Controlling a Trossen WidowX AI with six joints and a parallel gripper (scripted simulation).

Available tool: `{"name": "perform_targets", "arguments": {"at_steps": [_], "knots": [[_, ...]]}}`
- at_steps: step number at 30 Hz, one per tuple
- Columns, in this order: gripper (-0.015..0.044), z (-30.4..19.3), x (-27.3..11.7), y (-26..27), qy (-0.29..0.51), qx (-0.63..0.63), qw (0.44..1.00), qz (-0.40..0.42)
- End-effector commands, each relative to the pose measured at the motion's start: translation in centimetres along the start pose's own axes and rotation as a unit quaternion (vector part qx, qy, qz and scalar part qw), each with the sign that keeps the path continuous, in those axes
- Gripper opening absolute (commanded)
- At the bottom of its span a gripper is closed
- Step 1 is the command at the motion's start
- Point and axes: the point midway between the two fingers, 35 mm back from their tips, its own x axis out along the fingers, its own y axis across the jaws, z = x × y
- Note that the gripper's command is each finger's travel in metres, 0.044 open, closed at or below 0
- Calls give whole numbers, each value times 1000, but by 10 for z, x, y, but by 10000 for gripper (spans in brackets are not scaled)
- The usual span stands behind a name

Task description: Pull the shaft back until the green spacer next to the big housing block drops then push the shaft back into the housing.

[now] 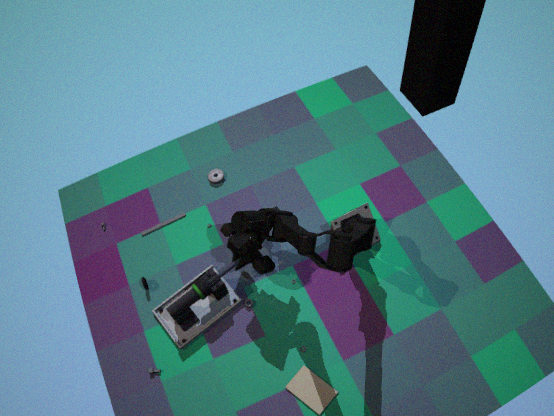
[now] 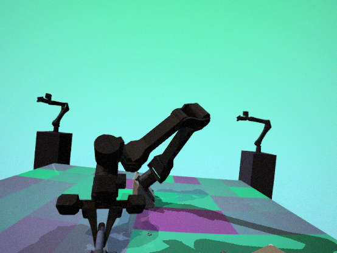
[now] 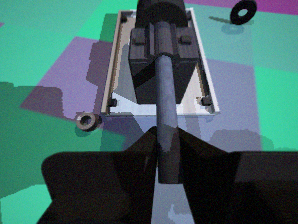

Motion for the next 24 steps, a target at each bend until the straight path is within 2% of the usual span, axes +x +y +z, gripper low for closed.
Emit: {"name": "perform_targets", "arguments": {"at_steps": [1, 24], "knots": [[0, -1, -1, 1, 0, 1, 1000, 2], [0, -3, -3, 1, 0, 1, 1000, 2]]}}
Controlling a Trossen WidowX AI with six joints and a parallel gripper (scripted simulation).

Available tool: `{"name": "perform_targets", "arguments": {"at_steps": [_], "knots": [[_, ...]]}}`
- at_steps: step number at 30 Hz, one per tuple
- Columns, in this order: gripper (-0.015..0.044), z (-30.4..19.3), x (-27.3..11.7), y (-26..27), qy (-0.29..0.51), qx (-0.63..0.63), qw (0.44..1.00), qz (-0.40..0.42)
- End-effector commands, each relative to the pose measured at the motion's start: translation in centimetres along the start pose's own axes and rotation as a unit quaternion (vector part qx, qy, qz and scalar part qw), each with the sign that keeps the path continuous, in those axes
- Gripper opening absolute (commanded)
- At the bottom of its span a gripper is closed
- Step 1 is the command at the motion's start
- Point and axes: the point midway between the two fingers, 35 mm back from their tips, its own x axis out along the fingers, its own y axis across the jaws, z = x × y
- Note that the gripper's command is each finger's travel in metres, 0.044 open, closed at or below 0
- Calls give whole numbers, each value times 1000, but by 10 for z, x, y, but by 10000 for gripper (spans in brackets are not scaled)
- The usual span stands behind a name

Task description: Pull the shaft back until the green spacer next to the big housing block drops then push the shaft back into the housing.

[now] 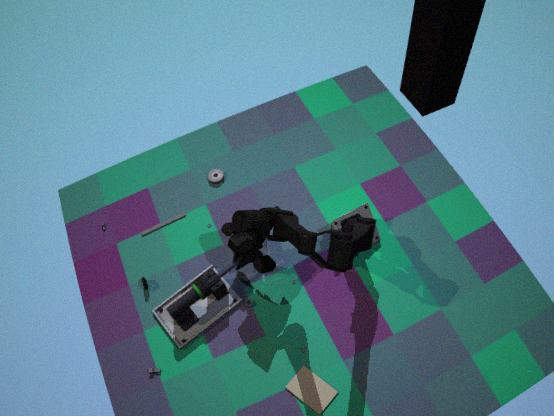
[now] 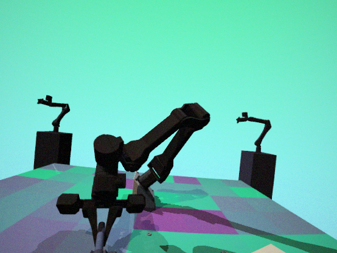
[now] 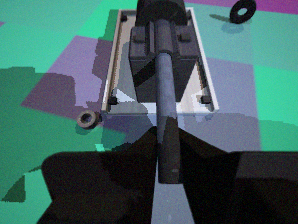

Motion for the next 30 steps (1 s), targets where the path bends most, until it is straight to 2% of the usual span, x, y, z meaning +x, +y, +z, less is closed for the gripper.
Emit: {"name": "perform_targets", "arguments": {"at_steps": [1, 30], "knots": [[0, -1, -1, 1, 0, 1, 1000, 2], [0, -4, -4, 1, 0, 1, 1000, 2]]}}
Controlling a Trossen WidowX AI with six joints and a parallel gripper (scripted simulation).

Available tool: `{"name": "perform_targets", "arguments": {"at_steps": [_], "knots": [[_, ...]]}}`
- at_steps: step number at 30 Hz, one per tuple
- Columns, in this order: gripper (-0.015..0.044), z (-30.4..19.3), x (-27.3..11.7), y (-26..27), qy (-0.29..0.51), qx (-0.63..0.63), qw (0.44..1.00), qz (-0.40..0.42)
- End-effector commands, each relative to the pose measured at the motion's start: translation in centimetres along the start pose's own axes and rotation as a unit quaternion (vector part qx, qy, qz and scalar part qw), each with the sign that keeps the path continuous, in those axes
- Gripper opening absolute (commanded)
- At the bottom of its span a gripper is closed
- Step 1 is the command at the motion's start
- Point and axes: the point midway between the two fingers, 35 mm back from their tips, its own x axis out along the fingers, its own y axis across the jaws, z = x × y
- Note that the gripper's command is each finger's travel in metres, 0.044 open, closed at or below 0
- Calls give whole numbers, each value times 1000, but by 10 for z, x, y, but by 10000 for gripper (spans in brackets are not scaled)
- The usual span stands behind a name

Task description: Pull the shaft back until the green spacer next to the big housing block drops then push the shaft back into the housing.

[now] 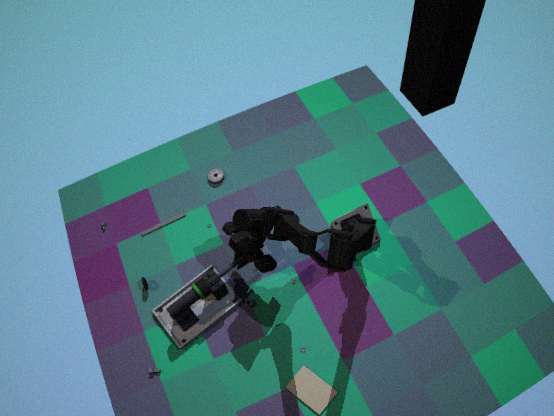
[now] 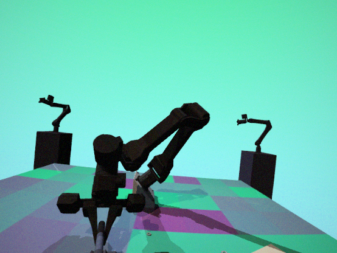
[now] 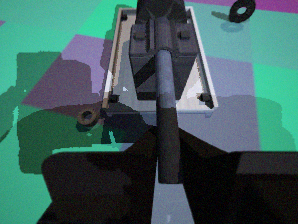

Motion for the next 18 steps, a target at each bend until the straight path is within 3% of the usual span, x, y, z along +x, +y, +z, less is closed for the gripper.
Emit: {"name": "perform_targets", "arguments": {"at_steps": [1, 18], "knots": [[0, -1, -1, 1, -1, 1, 1000, 2], [0, -3, -3, 1, 0, 1, 1000, 2]]}}
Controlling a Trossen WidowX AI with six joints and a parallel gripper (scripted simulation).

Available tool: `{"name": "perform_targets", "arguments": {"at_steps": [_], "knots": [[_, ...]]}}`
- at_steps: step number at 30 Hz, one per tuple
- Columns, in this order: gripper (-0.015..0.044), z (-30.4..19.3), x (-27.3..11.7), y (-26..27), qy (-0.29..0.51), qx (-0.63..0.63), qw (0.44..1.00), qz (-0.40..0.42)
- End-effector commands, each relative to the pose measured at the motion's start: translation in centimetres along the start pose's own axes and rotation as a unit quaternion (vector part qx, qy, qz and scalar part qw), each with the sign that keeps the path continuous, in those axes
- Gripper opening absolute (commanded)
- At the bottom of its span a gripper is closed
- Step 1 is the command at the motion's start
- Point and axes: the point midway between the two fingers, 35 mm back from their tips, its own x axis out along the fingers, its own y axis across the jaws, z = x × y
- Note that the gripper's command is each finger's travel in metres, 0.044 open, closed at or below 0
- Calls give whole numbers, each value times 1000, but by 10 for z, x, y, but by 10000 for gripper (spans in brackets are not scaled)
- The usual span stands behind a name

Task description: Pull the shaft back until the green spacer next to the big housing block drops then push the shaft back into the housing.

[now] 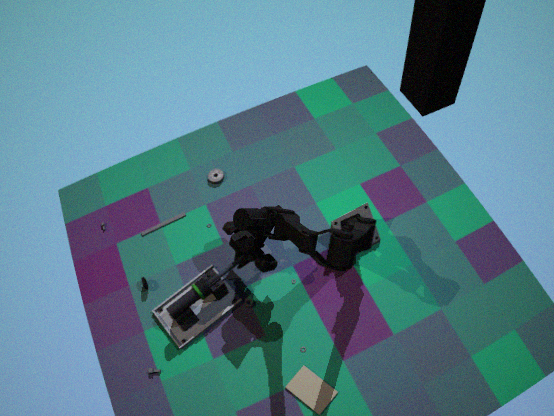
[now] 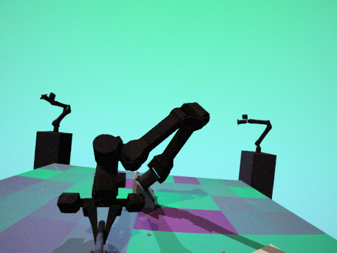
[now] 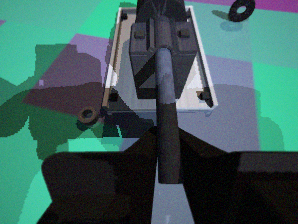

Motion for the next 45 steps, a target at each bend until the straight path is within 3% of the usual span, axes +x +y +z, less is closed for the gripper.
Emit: {"name": "perform_targets", "arguments": {"at_steps": [1, 45], "knots": [[0, -1, -1, 1, -1, 1, 1000, 2], [0, -5, -5, 1, 0, 1, 1000, 2]]}}
